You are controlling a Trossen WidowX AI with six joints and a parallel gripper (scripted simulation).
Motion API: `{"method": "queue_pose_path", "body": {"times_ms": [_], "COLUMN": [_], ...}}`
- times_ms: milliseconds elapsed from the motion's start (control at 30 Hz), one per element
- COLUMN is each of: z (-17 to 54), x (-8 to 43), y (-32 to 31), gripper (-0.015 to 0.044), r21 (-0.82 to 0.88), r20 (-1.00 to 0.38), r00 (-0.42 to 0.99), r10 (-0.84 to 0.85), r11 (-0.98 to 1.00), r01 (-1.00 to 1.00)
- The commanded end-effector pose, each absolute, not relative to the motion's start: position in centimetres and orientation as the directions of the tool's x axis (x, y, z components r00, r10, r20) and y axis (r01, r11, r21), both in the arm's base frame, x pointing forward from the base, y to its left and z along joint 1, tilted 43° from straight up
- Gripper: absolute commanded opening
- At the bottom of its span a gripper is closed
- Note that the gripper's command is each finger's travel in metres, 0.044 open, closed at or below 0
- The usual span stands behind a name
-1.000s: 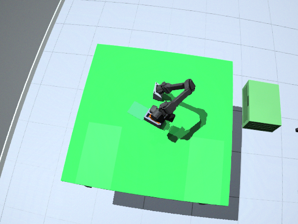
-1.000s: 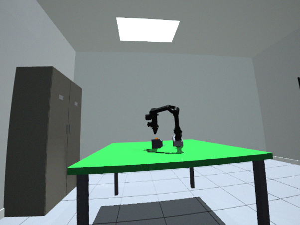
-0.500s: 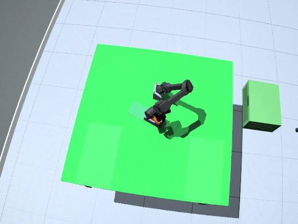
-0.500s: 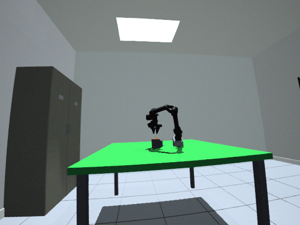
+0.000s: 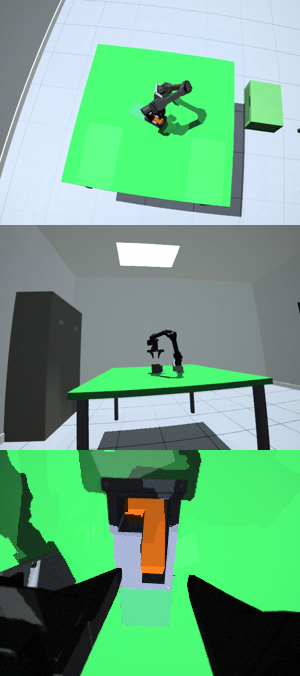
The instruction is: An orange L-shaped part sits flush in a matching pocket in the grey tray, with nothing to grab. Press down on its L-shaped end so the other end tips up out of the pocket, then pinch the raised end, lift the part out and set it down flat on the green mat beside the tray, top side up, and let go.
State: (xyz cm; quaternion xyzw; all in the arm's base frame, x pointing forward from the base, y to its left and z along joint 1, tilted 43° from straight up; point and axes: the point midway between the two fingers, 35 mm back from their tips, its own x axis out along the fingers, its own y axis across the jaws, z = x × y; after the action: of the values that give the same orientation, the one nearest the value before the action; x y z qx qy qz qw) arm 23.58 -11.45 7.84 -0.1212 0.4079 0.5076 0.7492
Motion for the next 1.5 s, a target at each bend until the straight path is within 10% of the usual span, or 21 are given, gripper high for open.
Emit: {"method": "queue_pose_path", "body": {"times_ms": [0, 1467], "z": [7.4, 2.1], "x": [23.5, 24.6], "y": [-11.4, -6.6], "gripper": [0.0280, 0.0228], "r21": [0.204, 0.197], "r20": [-0.737, -0.739], "r00": [0.147, 0.146], "r10": [0.660, 0.657], "r11": [0.424, 0.419], "r01": [-0.882, -0.886]}}
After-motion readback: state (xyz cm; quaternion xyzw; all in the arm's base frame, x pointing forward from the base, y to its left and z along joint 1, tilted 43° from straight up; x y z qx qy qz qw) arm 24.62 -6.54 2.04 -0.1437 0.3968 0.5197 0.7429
